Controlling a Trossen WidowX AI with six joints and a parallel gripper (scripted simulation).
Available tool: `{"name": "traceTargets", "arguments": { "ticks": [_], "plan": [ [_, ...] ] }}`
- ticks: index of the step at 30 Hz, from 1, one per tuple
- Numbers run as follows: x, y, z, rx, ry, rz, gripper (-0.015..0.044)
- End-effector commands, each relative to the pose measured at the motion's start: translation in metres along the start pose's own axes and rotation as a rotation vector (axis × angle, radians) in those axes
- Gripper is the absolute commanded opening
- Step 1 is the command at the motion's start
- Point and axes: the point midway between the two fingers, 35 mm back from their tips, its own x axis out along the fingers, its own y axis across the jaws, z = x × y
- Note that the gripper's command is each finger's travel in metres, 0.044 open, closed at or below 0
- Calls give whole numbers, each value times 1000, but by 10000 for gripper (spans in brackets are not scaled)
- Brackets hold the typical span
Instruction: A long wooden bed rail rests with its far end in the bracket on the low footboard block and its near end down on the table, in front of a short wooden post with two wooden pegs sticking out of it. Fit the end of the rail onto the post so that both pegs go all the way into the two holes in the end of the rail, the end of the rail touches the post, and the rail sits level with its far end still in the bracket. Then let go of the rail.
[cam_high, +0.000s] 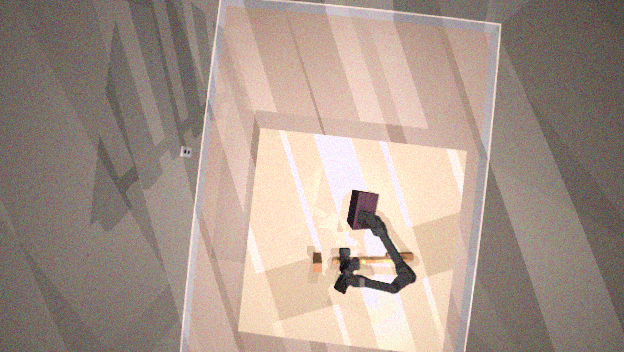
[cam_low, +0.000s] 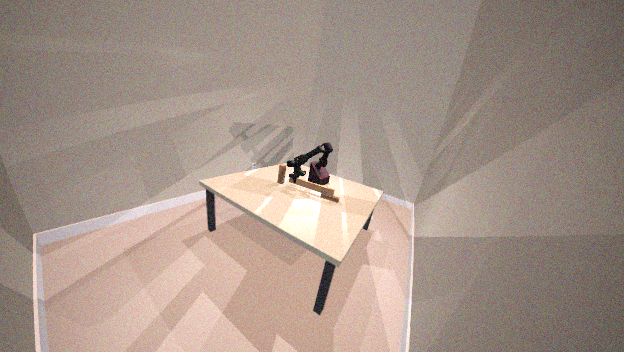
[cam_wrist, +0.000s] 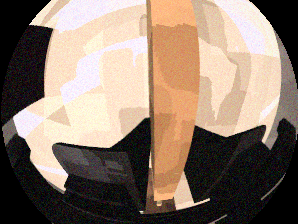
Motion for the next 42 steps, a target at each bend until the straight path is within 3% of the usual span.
{"name": "traceTargets", "arguments": {
  "ticks": [1,42],
  "plan": [
    [-1,0,-2,2,3,-4,0],
    [-4,-3,-13,2,3,-4,0]
  ]
}}
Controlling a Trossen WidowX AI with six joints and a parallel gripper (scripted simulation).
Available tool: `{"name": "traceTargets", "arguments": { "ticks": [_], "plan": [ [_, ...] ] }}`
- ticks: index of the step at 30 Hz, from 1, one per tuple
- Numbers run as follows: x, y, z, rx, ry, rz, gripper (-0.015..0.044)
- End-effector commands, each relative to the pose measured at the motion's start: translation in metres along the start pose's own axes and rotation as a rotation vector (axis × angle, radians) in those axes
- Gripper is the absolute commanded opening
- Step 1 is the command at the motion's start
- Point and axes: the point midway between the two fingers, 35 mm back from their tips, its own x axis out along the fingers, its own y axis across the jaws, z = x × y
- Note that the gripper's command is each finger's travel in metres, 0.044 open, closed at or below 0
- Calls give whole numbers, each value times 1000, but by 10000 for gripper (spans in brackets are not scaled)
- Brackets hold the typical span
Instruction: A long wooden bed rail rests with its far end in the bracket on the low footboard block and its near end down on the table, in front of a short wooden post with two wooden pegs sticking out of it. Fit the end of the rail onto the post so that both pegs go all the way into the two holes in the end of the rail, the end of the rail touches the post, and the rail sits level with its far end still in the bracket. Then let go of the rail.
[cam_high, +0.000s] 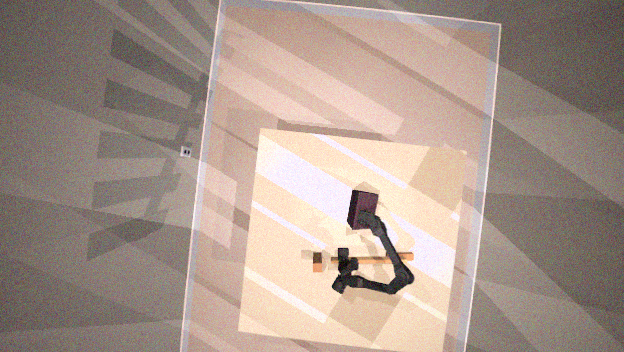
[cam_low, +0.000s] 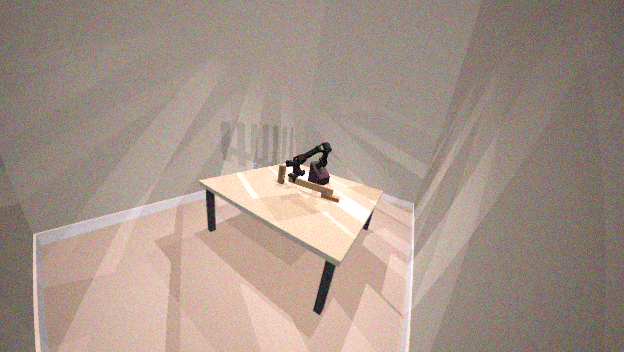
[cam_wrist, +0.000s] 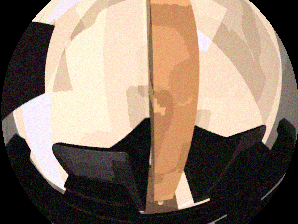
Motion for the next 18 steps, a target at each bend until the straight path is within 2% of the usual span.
{"name": "traceTargets", "arguments": {
  "ticks": [1,18],
  "plan": [
    [-4,-4,-4,-4,5,-14,0],
    [-3,-5,-9,-4,5,-14,0]
  ]
}}
